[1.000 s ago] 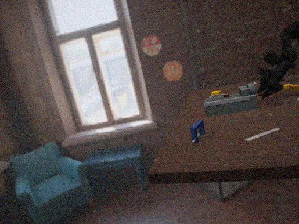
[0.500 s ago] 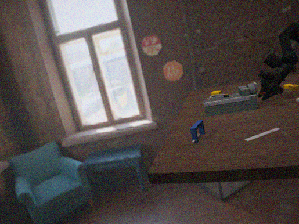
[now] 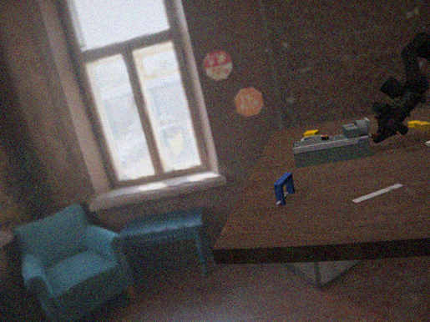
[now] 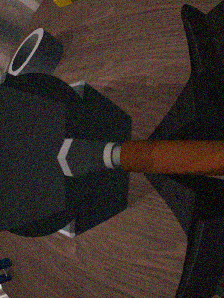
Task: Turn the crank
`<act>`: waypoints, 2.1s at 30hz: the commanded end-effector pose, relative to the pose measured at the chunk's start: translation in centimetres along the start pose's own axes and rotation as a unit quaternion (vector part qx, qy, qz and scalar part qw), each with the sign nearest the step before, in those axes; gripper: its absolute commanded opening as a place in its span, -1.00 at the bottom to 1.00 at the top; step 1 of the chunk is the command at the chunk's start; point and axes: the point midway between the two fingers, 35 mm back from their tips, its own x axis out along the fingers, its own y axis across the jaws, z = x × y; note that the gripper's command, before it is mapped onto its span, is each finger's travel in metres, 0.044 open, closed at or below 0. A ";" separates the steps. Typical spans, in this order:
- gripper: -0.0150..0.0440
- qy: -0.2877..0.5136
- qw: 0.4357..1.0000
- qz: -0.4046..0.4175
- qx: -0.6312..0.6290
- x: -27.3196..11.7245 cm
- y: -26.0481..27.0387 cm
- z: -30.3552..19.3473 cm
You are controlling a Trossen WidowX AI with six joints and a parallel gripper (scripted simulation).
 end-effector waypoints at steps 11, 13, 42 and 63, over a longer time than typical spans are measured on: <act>-0.49 0.000 1.000 -0.001 -0.003 -0.1 -0.8 0.1; -0.49 0.000 1.000 -0.001 -0.003 -0.1 -1.1 0.1; -0.49 0.000 1.000 -0.001 -0.004 -1.3 -2.7 1.3; -0.49 0.000 1.000 -0.001 -0.003 -2.9 -2.7 2.9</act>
